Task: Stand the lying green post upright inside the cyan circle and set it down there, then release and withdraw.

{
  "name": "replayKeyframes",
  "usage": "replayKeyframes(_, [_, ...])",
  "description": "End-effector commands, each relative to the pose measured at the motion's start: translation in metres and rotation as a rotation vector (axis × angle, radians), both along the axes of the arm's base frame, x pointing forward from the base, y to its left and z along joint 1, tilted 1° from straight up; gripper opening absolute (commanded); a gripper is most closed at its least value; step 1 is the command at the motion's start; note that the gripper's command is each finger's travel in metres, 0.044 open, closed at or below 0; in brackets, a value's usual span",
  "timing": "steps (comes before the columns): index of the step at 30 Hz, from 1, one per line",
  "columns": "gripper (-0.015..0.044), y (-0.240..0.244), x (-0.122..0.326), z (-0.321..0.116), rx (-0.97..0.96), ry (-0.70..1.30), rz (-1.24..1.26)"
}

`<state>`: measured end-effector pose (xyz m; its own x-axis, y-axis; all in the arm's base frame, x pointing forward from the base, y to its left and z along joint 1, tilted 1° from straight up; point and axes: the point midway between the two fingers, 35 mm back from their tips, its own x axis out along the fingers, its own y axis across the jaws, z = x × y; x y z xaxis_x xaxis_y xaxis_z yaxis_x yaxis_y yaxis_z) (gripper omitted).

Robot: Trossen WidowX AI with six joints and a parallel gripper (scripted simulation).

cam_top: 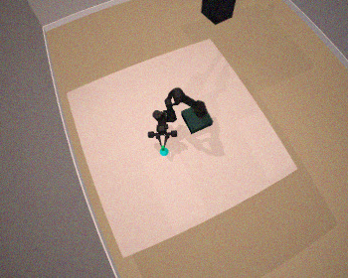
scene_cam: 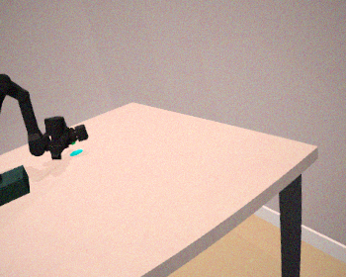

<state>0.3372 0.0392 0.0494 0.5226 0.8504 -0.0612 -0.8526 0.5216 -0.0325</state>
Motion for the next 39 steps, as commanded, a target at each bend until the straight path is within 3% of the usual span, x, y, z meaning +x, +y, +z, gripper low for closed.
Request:
replayKeyframes(1, [0.0022,0.001,-0.002,-0.012,0.003,0.007,-0.001])
replayKeyframes(25, [0.0022,0.003,-0.002,-0.039,0.002,0.004,0.001])
replayKeyframes(39, [0.0390,0.003,-0.002,-0.039,0.002,0.004,0.001])
